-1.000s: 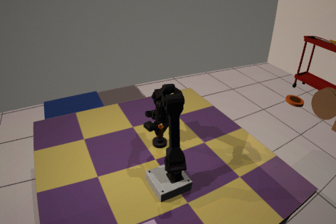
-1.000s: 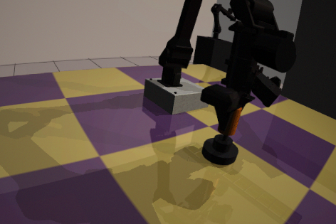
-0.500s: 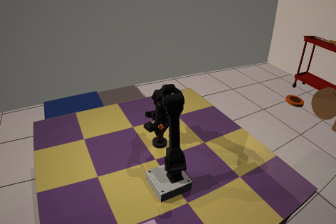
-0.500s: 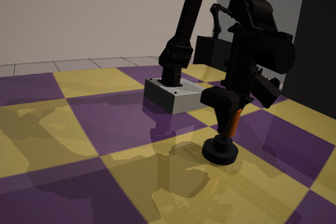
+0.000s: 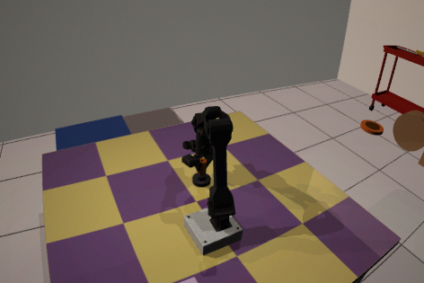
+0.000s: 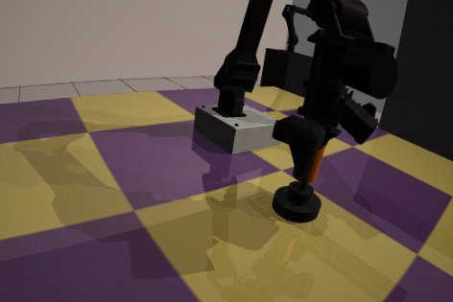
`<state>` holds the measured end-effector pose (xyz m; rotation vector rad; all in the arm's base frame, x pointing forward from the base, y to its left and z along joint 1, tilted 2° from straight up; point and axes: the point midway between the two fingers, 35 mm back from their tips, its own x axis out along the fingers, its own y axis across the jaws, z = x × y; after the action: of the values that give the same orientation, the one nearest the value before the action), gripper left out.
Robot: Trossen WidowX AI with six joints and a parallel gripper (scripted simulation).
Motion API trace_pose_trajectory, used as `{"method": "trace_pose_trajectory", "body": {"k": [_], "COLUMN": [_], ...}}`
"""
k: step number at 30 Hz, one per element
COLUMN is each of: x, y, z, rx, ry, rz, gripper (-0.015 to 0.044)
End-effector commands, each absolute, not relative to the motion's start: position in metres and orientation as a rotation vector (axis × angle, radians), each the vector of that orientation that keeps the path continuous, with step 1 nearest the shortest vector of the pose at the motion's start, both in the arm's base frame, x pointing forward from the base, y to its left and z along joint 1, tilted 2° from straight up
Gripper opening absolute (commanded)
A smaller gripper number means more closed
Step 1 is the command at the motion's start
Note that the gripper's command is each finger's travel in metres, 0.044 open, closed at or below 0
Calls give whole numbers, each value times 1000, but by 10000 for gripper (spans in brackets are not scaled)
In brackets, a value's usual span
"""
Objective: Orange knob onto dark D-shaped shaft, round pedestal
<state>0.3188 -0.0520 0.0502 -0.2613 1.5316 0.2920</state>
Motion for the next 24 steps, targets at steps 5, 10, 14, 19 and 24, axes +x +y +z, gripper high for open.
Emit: {"method": "trace_pose_trajectory", "body": {"k": [5, 10, 14, 19, 24], "x": [323, 324, 324, 323, 322], "y": [-53, -54, -54, -54, -54], "z": [53, 50, 48, 48, 48], "rx": [-387, -388, -388, -387, -387], "ry": [1506, 1506, 1506, 1506, 1506], "rz": [407, 407, 407, 407, 407], "gripper": [0, 0, 0, 0, 0]}}
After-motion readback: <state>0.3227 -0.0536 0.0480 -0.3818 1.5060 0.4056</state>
